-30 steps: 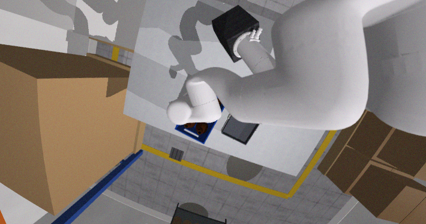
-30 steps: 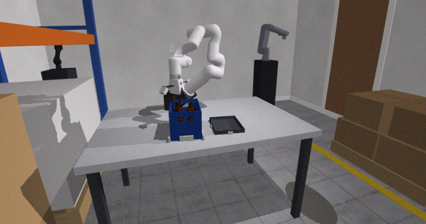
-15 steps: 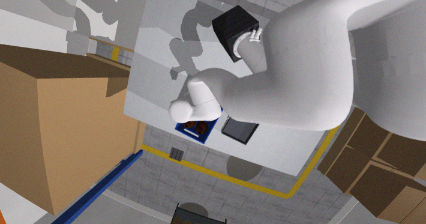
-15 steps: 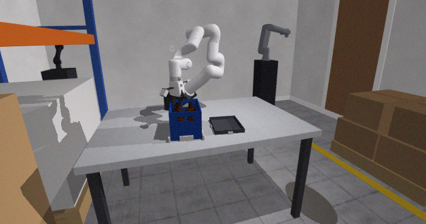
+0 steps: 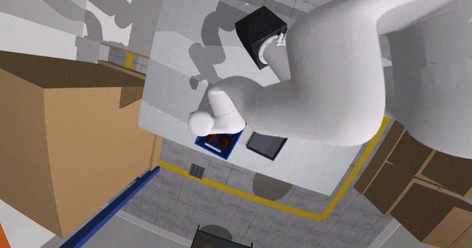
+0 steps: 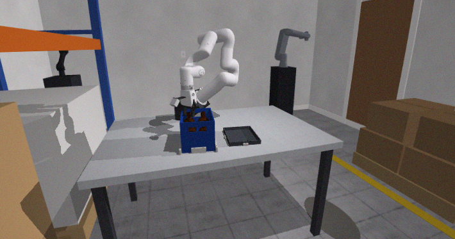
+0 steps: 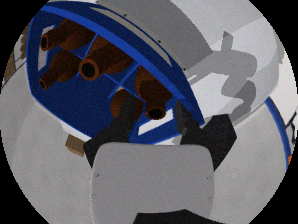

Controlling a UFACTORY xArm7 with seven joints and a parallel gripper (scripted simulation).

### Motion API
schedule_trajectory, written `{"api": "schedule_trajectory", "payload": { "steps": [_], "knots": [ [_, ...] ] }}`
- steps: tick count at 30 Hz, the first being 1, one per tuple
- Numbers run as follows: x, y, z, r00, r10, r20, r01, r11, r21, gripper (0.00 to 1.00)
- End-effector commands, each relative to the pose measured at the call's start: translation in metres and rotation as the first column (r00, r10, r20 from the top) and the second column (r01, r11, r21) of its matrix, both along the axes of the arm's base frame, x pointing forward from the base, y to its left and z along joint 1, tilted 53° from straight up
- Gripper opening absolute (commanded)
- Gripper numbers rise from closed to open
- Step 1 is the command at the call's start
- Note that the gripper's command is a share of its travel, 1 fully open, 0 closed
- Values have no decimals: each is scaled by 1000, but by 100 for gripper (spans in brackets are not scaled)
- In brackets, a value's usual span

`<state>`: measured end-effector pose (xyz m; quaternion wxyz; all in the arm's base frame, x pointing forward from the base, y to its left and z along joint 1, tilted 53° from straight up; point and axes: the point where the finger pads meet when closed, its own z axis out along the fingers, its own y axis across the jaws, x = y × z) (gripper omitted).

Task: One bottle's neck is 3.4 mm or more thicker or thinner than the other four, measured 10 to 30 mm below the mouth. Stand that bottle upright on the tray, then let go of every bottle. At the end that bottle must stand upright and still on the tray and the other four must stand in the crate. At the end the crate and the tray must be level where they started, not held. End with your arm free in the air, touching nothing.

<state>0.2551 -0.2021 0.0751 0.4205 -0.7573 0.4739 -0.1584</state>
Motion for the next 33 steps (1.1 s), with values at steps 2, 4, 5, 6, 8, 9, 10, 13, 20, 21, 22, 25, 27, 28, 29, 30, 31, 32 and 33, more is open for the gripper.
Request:
{"api": "schedule_trajectory", "payload": {
  "steps": [2,4,5,6,8,9,10,13,20,21,22,25,27,28,29,30,31,32,33],
  "knots": [
    [0,-2,0,1000,-3,0,3,1000,-2,65],
    [0,-2,0,1000,-3,0,3,1000,-2,65],
    [0,-2,0,1000,-3,0,3,1000,-2,65],
    [0,-2,0,1000,-3,0,3,1000,-2,65],
    [0,-2,0,1000,-3,0,3,1000,-2,65],
    [0,-2,0,1000,-3,0,3,1000,-2,65],
    [0,-2,0,1000,-3,0,3,1000,-2,65],
    [0,-2,0,1000,-3,0,3,1000,-2,0],
    [0,-2,0,1000,-3,0,3,1000,-2,0],
    [0,-2,0,1000,-3,0,3,1000,-2,0],
    [0,-2,0,1000,-3,0,3,1000,-2,0],
    [0,-2,0,1000,-3,0,3,1000,-2,0],
    [0,-2,0,1000,-3,0,3,1000,-2,0],
    [0,-2,0,1000,-3,0,3,1000,-2,0],
    [0,-2,0,1000,-3,0,3,1000,-2,0],
    [0,-2,0,1000,-3,0,3,1000,-2,0],
    [0,-2,0,1000,-3,0,3,1000,-2,0],
    [0,-2,0,1000,-3,0,3,1000,-2,0],
    [0,-2,0,1000,-3,0,3,1000,-2,0]
  ]
}}
